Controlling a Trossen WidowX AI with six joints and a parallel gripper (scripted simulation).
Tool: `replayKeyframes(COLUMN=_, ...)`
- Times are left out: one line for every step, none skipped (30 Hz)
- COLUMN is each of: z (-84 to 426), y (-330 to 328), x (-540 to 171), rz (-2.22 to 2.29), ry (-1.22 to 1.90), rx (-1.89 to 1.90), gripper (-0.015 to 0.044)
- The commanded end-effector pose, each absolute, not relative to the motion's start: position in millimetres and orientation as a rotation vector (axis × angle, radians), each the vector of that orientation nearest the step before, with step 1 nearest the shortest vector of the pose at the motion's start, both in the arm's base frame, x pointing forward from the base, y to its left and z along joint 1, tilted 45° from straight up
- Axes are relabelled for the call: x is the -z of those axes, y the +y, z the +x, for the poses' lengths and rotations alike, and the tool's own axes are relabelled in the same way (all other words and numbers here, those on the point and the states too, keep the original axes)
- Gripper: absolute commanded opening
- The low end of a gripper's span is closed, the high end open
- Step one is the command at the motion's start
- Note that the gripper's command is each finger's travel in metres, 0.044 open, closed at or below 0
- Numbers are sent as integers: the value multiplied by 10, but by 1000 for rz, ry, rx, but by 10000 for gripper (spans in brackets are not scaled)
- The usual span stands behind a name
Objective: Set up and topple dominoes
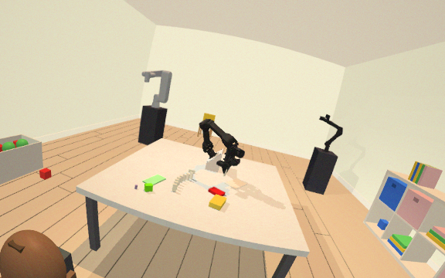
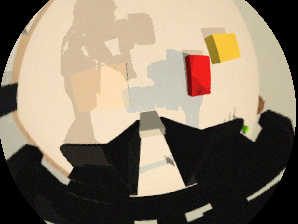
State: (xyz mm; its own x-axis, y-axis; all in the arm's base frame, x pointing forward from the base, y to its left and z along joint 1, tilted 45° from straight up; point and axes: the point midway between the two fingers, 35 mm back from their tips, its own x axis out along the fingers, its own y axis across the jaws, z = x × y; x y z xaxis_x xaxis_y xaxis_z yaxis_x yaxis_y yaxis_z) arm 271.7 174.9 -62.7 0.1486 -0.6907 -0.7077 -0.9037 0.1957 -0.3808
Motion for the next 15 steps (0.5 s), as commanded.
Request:
replayKeyframes(z=2587, y=2138, x=164, rz=-1534, ry=1581, rx=-305, gripper=107)
replayKeyframes(z=2579, y=2151, x=146, rz=-1534, ry=1582, rx=-305, gripper=107)
replayKeyframes(z=2579, y=2151, x=146, rz=-1534, ry=1582, rx=-305, gripper=107)
replayKeyframes(z=2579, y=2151, x=146, rz=-1534, ry=1582, rx=-305, gripper=107)
replayKeyframes(z=2579, y=2151, x=146, rz=-1534, ry=1582, rx=-305, gripper=107)
replayKeyframes(z=2579, y=2151, x=146, rz=-1534, ry=1582, rx=-305, gripper=107)
replayKeyframes(z=2579, y=2151, x=146, rz=-1534, ry=1582, rx=-305, gripper=107)
replayKeyframes(z=2586, y=2142, x=135, rz=-1526, ry=1580, rx=-296, gripper=107)
replayKeyframes(z=2605, y=2117, x=102, rz=-1500, ry=1576, rx=-270, gripper=107)
replayKeyframes(z=2637, y=2074, x=47, rz=-1458, ry=1569, rx=-227, gripper=107)
replayKeyframes(z=2680, y=2011, x=-28, rz=-1399, ry=1557, rx=-168, gripper=107)
replayKeyframes(z=2731, y=1928, x=-125, rz=-1323, ry=1540, rx=-93, gripper=107)
replayKeyframes(z=2786, y=1823, x=-239, rz=-1229, ry=1517, rx=-3, gripper=107)
replayKeyframes(z=2834, y=1708, x=-364, rz=-1127, ry=1492, rx=92, gripper=107)
replayKeyframes(z=2876, y=1588, x=-488, rz=-1023, ry=1463, rx=187, gripper=107)
